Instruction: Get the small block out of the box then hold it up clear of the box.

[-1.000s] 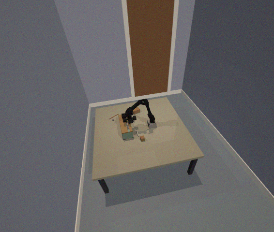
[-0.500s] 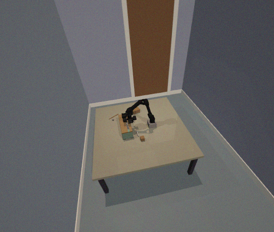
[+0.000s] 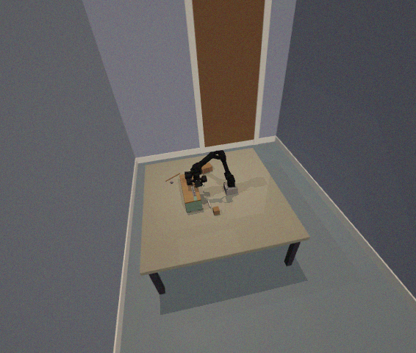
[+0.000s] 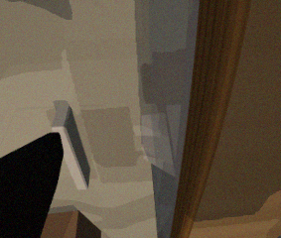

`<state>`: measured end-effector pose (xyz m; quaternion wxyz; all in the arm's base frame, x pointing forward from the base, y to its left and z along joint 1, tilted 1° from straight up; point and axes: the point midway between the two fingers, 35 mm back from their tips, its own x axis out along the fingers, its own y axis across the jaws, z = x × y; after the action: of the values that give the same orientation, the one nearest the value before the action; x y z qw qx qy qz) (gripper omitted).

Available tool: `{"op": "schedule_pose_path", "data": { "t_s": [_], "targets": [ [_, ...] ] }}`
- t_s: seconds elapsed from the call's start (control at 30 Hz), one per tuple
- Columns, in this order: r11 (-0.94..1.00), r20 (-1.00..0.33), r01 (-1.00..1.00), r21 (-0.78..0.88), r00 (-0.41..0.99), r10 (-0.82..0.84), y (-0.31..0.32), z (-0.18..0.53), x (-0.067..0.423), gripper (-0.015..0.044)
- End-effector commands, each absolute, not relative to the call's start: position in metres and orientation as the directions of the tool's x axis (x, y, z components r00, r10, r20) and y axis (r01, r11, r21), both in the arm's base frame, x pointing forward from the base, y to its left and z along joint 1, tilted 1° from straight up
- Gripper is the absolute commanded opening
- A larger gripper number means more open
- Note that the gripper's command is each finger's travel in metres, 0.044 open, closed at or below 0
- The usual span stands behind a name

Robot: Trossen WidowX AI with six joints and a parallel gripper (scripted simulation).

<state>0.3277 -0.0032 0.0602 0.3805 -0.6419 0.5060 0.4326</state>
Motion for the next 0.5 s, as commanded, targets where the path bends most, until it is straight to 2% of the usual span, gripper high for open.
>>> {"op": "schedule_pose_path", "data": {
  "t_s": [0.0, 0.47],
  "targets": [
    [-0.203, -0.94, -0.978, -0.048, 0.113, -0.322, -0.0074, 0.0597, 0.3281, 0.04],
    [-0.203, -0.94, -0.978, -0.048, 0.113, -0.321, -0.0031, 0.0596, 0.3272, 0.04]
  ]
}}
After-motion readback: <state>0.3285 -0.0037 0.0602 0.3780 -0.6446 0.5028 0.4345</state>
